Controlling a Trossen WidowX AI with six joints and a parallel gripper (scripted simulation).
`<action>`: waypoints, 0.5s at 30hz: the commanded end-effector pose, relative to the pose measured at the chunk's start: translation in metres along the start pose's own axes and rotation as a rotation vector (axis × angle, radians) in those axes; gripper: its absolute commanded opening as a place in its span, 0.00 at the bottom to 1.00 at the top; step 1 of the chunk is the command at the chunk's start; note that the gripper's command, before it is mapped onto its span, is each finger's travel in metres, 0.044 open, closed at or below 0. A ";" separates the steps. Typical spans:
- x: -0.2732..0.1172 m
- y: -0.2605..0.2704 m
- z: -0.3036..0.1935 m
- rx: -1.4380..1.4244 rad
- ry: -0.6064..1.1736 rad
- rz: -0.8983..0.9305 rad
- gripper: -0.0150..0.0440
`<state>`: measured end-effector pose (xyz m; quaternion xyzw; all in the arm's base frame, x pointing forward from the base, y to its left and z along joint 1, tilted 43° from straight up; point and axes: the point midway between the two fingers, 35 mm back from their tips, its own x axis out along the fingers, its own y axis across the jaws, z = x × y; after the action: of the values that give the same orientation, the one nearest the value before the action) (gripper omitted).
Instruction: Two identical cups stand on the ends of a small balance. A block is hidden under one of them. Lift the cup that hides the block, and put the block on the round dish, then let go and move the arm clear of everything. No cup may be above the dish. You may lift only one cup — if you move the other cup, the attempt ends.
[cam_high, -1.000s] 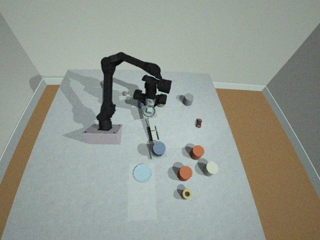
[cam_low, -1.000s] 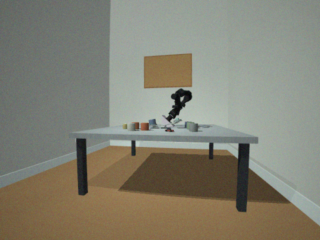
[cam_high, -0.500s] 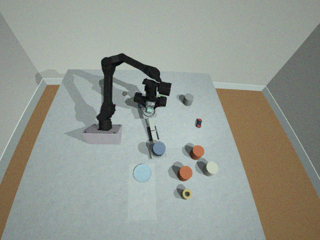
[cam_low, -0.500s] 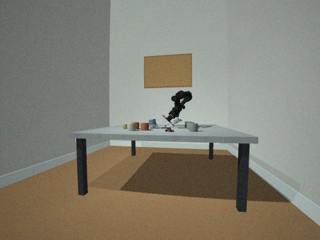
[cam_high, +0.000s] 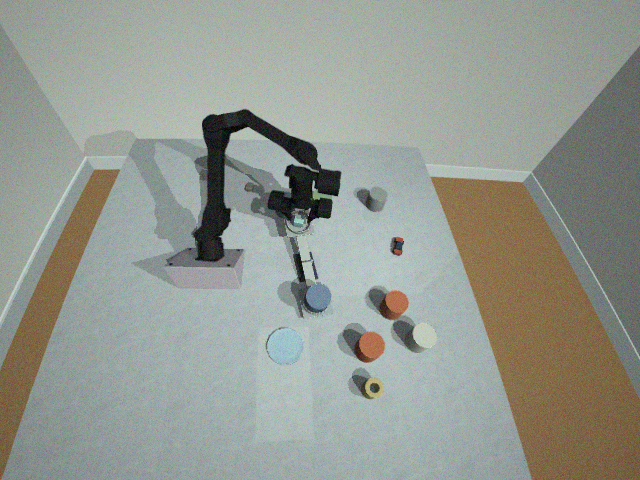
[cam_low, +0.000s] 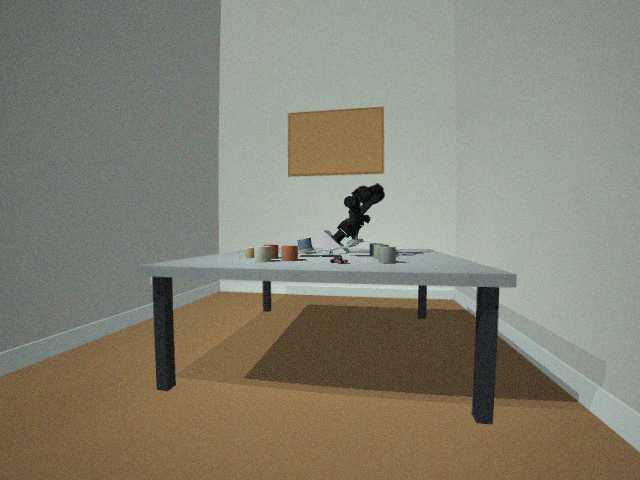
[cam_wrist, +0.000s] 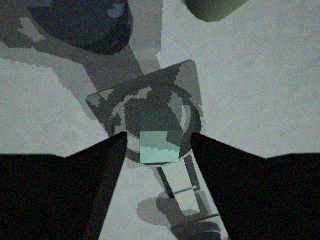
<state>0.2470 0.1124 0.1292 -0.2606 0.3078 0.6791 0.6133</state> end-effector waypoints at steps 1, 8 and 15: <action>0.005 0.001 0.001 0.005 -0.004 -0.002 0.69; 0.008 0.001 0.001 0.005 -0.005 -0.002 0.52; 0.008 0.001 0.001 0.005 -0.005 -0.002 0.44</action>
<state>0.2448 0.1175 0.1234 -0.2600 0.3079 0.6793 0.6134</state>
